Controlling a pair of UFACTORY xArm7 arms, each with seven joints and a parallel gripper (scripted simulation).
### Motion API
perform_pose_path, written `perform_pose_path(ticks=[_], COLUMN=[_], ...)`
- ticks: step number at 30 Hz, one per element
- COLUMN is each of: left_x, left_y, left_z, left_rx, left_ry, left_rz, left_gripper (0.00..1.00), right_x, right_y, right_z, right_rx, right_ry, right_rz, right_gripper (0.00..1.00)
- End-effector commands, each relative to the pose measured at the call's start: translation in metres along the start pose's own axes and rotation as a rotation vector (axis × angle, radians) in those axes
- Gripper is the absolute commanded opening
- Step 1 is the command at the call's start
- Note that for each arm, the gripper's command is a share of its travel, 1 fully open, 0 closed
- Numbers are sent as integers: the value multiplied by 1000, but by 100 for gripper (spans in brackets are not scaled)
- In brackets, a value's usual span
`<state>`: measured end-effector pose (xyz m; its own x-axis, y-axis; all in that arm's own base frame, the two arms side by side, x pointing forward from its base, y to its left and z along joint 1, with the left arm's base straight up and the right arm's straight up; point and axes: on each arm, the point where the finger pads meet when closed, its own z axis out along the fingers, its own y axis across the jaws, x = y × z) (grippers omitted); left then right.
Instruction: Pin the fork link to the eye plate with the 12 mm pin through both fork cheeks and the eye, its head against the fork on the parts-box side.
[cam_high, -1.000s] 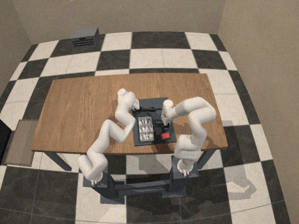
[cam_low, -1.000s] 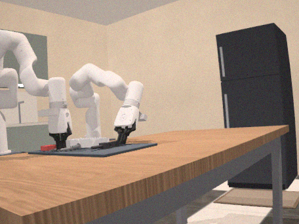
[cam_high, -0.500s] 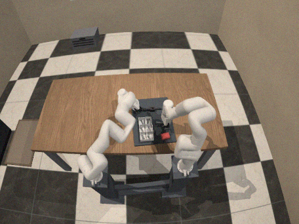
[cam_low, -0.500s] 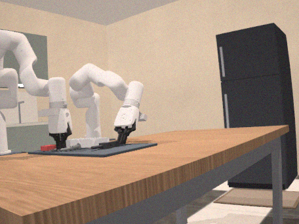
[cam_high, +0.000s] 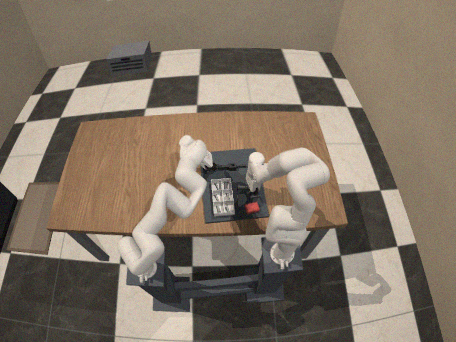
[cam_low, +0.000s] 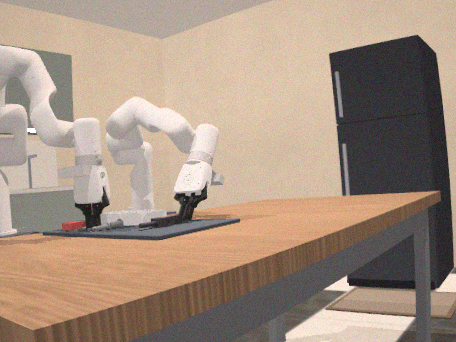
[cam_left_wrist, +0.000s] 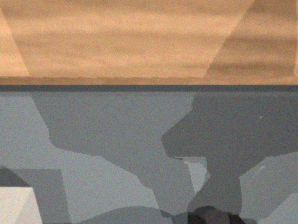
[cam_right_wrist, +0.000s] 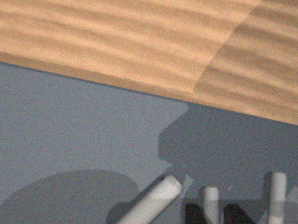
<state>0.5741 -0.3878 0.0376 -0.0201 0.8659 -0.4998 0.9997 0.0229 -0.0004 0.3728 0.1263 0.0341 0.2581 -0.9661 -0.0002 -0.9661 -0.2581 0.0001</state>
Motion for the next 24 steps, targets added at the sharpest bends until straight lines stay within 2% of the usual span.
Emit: perform_pose_path(ticks=[1, 24], left_x=[-2, -2], left_y=[1, 1], left_z=[-2, -2], left_rx=[-3, -3], left_ry=[-2, -2], left_rz=[2, 2], left_gripper=[0, 0], right_x=[0, 0], right_y=[-2, -2], right_z=[-2, -21], right_rx=[4, 4], right_ry=[0, 0], right_rz=[0, 0], right_gripper=[17, 17])
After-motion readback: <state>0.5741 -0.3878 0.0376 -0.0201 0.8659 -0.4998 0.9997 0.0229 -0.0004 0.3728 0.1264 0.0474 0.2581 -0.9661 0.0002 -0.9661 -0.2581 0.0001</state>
